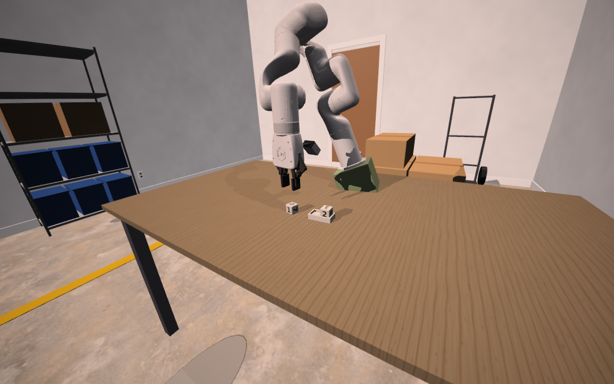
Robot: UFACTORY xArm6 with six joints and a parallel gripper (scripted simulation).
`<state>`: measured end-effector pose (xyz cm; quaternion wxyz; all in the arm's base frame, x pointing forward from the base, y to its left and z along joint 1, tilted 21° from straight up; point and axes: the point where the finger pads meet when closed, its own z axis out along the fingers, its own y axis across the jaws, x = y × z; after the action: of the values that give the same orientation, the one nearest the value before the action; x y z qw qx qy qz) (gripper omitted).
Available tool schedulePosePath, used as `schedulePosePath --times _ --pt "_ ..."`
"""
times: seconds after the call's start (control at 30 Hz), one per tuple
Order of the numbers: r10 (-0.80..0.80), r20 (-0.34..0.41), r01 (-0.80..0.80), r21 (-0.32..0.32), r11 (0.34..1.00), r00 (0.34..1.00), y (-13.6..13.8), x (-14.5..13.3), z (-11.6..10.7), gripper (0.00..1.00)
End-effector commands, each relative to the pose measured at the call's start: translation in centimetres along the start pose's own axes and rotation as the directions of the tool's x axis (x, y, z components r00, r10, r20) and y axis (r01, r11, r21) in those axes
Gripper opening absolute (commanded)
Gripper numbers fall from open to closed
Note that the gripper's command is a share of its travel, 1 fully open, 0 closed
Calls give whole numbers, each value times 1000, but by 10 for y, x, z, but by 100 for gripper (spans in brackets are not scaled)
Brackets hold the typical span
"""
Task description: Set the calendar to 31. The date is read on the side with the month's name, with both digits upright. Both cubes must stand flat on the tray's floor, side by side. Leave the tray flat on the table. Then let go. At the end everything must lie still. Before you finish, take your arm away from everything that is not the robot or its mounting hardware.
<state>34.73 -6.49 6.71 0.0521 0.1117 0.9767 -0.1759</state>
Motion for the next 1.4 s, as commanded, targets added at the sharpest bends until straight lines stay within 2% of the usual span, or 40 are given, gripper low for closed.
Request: schedulePosePath --times 0.0,0.77,1.37 --pt "1 3 -1 -1 1000 1000 0 -1 -1 47" --pt "10 3 -10 -1 1000 1000 0 -1 7 47" --pt "10 3 -10 -1 1000 1000 0 -1 31 47"
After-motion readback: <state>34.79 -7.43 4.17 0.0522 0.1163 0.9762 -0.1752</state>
